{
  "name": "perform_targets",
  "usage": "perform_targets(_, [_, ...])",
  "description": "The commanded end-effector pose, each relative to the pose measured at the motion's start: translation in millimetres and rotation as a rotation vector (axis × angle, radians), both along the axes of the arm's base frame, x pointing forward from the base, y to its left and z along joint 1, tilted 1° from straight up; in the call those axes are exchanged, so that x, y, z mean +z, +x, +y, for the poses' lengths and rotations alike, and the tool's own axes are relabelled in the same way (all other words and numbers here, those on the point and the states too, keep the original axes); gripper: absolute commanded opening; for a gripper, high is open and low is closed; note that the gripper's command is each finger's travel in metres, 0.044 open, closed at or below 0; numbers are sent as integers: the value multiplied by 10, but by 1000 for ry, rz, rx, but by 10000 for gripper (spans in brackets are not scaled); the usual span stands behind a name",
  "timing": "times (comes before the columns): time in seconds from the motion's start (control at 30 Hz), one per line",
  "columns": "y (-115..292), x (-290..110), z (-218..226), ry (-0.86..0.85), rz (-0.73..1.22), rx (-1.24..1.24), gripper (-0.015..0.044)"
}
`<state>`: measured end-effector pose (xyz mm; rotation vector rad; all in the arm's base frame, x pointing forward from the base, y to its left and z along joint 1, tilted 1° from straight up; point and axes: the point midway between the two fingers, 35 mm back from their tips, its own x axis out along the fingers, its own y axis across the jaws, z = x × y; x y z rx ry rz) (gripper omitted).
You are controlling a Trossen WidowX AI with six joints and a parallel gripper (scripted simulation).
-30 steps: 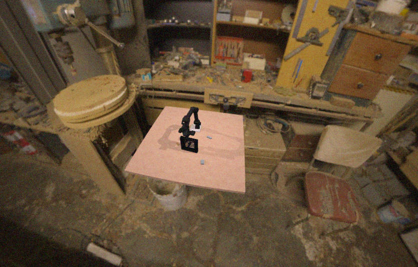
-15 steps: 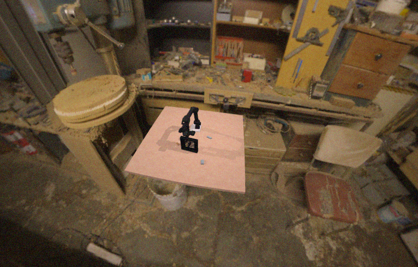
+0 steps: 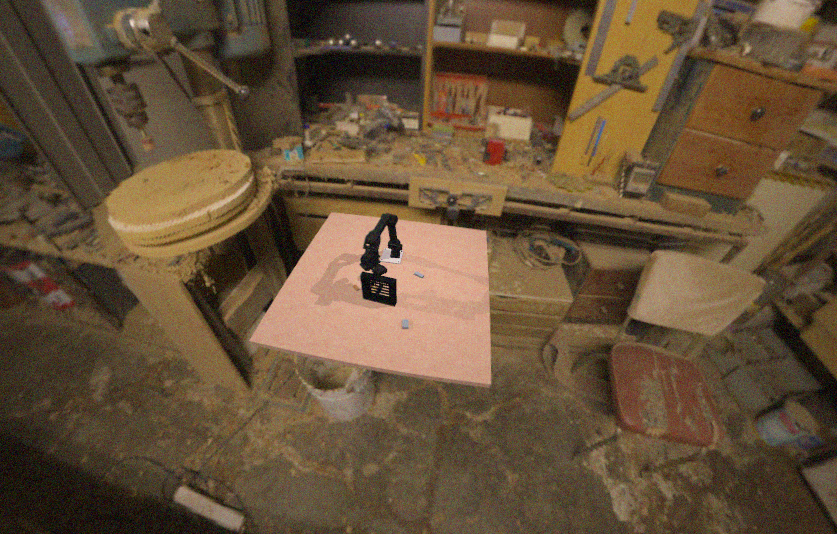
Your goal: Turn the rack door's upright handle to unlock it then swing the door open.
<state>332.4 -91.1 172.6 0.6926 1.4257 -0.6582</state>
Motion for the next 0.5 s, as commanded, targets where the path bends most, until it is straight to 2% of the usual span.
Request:
perform_targets(0.0, [-1,-12,3,10,3,-205,16])
perform_targets(0.47, [-1,-13,3,38,7,-894,16])
